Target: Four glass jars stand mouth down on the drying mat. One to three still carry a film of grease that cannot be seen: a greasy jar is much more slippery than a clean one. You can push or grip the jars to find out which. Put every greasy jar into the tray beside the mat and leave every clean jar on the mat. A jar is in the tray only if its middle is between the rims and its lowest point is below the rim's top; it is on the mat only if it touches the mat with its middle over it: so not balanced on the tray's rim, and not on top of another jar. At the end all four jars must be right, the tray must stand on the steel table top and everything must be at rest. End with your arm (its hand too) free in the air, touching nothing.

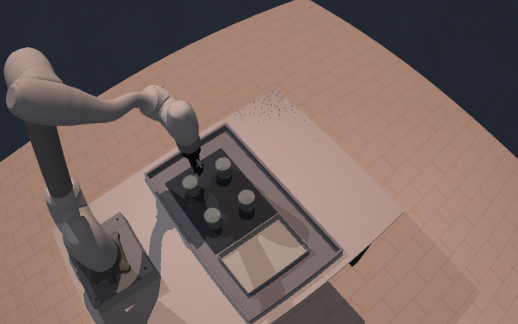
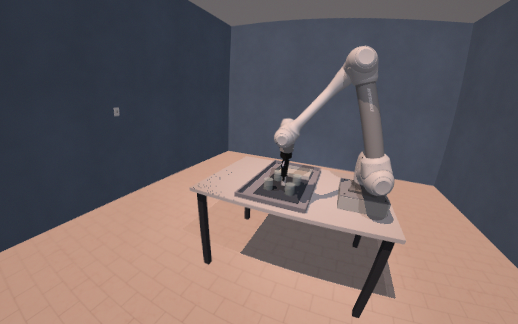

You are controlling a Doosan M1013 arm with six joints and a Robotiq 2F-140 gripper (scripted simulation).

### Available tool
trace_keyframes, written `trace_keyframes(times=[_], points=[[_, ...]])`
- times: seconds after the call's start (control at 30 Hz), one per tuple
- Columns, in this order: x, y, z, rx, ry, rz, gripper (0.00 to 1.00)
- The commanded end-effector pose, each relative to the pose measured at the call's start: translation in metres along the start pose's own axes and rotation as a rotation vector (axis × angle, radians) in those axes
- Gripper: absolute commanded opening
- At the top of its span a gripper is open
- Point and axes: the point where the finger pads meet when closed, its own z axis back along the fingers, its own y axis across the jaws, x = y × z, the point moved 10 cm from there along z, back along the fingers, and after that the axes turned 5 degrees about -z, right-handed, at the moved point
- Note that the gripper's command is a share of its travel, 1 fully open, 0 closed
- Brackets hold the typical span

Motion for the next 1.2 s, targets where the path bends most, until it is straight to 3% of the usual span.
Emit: trace_keyframes(times=[0.0, 1.17], points=[[-0.0003, 0.0000, 0.0001, 0.000, 0.000, 0.000, 0.00], [-0.0044, -0.0004, 0.0015, 0.000, 0.000, 0.000, 0.00]])
